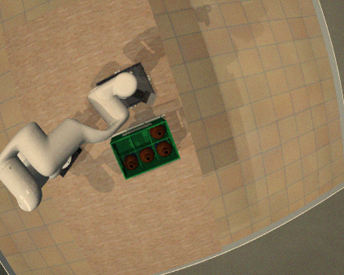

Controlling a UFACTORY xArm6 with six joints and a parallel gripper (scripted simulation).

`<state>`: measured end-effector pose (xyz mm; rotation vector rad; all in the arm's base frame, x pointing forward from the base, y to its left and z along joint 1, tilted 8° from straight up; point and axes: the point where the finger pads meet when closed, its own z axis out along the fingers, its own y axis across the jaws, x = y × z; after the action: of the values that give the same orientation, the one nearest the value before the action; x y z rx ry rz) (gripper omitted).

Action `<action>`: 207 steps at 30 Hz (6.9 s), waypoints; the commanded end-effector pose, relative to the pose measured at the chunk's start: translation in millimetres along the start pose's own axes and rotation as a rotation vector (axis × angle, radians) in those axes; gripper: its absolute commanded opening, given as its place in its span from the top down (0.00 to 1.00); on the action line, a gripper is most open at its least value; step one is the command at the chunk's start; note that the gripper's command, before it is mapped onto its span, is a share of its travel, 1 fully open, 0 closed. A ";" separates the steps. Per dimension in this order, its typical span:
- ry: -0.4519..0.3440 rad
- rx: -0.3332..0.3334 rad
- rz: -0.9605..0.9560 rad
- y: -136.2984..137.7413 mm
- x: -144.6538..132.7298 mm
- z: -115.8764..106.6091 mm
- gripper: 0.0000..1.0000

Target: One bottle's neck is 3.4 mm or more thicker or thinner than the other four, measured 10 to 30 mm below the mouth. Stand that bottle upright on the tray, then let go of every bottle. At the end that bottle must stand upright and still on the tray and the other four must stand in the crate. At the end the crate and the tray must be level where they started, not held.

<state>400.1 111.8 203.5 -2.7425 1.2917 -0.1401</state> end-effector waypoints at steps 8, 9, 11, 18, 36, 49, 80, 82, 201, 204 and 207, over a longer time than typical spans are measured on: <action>0.002 0.004 0.000 -1.7 0.6 22.9 1.00; 0.002 0.004 0.000 -1.7 0.6 25.6 1.00; 0.002 0.004 0.000 -1.7 0.5 31.1 1.00; 0.002 0.004 0.000 -1.9 0.5 45.7 1.00; 0.002 0.004 0.000 -2.3 0.4 93.6 1.00; 0.002 0.004 0.000 -2.5 0.3 124.2 1.00; 0.002 0.004 0.000 -2.7 0.3 142.1 1.00; 0.002 0.004 0.000 -2.7 0.3 142.1 1.00; 0.002 0.004 0.000 -3.0 0.4 161.5 0.00; 0.002 0.004 0.000 -3.0 0.4 161.5 0.00; 0.002 0.004 0.000 -3.0 0.4 161.5 0.00</action>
<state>422.0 122.3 42.7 -2.7419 1.2914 -0.1413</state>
